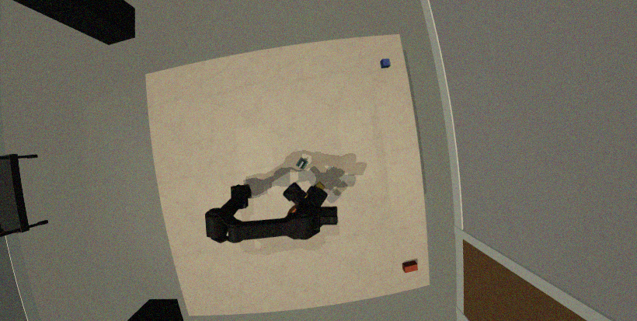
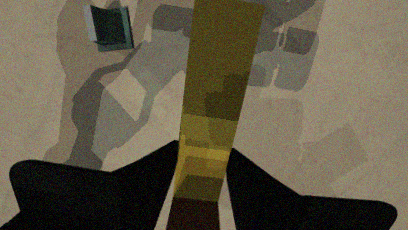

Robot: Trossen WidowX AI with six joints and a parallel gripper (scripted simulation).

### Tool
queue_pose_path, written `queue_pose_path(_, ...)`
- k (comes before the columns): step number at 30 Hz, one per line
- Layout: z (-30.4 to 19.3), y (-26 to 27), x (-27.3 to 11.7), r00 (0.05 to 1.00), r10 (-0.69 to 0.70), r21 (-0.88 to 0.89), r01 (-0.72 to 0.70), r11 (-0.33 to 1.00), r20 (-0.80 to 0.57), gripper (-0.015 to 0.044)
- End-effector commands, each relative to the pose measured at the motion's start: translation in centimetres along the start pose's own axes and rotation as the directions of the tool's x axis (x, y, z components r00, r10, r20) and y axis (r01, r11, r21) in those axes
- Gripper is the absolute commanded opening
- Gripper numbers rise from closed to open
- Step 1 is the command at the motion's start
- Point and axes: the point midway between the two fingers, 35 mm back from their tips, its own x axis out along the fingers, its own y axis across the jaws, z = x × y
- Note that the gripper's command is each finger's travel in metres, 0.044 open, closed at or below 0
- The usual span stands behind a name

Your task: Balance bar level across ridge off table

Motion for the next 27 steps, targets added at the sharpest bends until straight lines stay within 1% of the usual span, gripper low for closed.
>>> queue_pose_path(1,1.0,0.4,-0.1,1.000,-0.004,-0.129,0.004,0.992,0.000,0.0000)
queue_pose_path(7,2.7,1.7,-0.2,1.000,-0.002,-0.361,0.003,0.932,0.002,0.0000)
queue_pose_path(13,4.3,3.2,-0.2,1.000,-0.001,-0.569,0.003,0.822,0.004,0.0000)
queue_pose_path(20,6.0,5.2,-0.2,1.000,0.002,-0.769,0.003,0.639,0.006,0.0000)
queue_pose_path(27,7.4,7.6,-0.2,1.000,0.004,-0.908,0.004,0.420,0.007,0.0000)
